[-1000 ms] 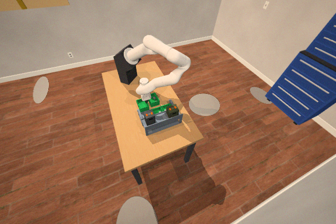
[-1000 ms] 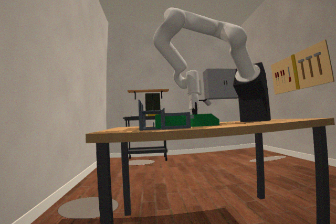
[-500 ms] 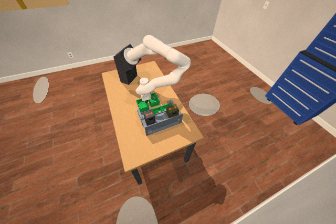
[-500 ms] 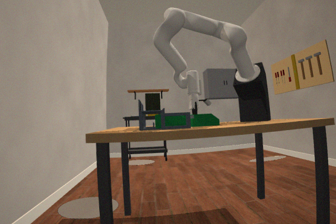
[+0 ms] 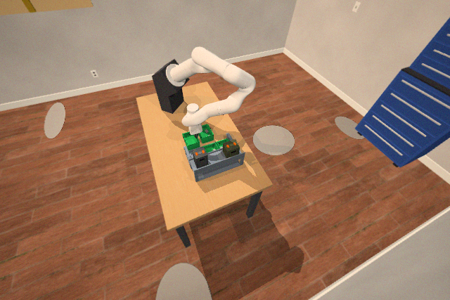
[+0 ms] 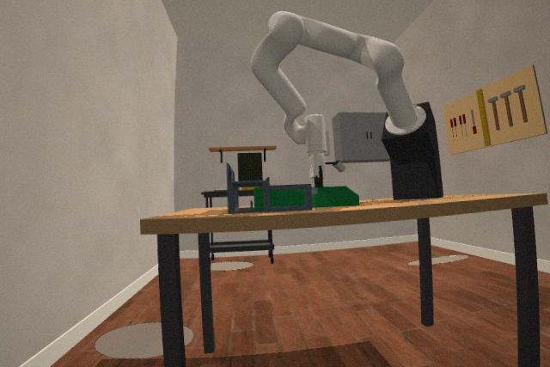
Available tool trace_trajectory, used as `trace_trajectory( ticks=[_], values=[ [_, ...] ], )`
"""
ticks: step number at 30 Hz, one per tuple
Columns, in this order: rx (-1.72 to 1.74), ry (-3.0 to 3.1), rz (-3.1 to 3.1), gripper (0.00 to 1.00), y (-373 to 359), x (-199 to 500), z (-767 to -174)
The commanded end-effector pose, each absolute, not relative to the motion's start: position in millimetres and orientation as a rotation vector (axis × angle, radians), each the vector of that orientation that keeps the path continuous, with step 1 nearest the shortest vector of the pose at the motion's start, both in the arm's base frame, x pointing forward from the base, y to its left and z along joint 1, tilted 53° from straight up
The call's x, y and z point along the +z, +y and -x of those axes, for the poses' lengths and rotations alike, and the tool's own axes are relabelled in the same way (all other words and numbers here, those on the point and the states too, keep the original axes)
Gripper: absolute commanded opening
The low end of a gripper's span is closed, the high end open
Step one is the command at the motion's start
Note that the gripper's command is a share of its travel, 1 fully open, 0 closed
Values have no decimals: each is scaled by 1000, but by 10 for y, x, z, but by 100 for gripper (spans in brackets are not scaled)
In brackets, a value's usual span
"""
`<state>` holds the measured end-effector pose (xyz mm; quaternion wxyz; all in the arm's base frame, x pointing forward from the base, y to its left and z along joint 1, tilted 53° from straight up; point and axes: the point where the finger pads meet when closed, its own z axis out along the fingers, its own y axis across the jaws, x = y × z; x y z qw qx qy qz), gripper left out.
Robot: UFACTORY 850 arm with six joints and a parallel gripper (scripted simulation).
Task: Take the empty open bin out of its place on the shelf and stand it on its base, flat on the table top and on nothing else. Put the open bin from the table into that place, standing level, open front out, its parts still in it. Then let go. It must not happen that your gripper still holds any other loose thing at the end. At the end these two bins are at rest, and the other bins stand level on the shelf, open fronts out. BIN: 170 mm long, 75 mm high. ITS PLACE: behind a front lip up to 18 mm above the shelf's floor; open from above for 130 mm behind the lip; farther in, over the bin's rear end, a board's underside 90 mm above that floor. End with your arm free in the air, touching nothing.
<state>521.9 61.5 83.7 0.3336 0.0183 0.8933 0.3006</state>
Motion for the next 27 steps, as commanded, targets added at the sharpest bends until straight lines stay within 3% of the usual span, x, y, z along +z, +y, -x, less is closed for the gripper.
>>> trace_trajectory(
  ticks=[1, 27],
  values=[
    [784, 2332, -48, 0, 588, 866, -5191],
    [784, 2332, -48, 0, 269, 1228, -4822]
  ],
)
